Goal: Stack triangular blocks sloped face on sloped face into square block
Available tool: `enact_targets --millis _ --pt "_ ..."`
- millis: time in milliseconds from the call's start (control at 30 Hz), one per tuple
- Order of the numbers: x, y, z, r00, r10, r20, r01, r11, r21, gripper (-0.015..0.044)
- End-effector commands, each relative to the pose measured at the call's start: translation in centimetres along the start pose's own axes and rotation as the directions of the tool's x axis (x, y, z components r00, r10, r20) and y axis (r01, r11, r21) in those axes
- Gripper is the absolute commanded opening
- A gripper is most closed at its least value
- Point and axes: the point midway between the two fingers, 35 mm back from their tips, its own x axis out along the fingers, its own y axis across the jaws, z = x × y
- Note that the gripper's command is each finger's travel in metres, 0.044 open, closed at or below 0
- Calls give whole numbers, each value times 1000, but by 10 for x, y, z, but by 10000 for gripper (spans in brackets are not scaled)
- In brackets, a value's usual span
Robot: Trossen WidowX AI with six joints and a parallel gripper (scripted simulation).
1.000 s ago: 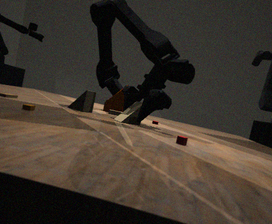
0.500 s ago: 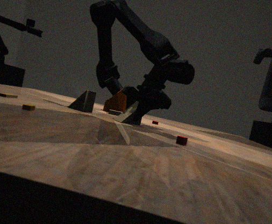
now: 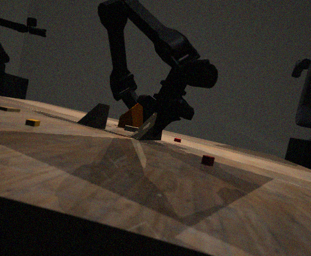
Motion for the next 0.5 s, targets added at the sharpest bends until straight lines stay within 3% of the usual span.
enact_targets --millis 0,467 --pt "-3 -1 -8 994 -1 107 1 1000 2 0" --pt "-9 -1 -34 891 2 454 -5 1000 4 0"
